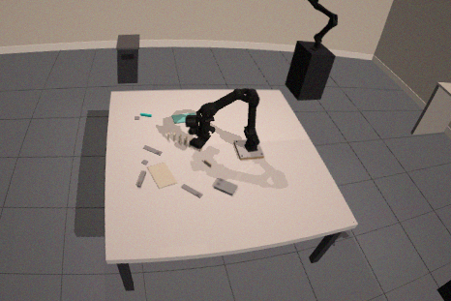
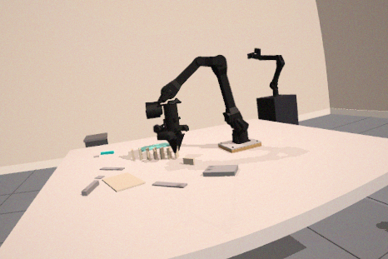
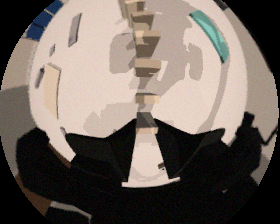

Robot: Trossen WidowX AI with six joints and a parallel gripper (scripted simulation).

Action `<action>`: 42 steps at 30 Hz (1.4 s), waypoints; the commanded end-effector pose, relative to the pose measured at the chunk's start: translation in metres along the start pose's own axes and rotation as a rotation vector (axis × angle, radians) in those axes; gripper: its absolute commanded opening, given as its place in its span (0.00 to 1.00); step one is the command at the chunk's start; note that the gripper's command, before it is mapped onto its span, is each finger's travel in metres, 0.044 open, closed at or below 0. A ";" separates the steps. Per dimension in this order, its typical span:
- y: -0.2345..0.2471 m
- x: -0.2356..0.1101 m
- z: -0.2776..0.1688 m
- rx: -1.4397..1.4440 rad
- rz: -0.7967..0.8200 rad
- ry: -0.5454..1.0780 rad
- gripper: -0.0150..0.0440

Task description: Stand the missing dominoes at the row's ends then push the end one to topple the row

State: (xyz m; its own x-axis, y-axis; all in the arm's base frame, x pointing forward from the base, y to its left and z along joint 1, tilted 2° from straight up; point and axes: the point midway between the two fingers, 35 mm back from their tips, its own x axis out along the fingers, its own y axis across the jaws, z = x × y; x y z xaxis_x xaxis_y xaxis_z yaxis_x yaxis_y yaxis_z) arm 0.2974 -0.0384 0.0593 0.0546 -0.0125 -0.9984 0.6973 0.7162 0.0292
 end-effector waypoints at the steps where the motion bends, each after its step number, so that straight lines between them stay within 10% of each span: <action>1: 0.000 0.000 0.000 0.006 0.002 0.000 0.48; 13: 0.000 0.000 0.000 0.006 0.002 0.000 1.00; 27: 0.000 -0.130 0.000 0.000 0.001 0.000 1.00; 42: 0.074 -0.056 -0.069 0.245 0.009 0.009 1.00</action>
State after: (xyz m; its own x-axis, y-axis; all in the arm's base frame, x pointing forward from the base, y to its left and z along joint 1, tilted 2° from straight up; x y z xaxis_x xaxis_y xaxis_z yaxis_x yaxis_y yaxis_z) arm 0.3014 0.0411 0.1331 0.0616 -0.0004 -0.9981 0.8139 0.5789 0.0500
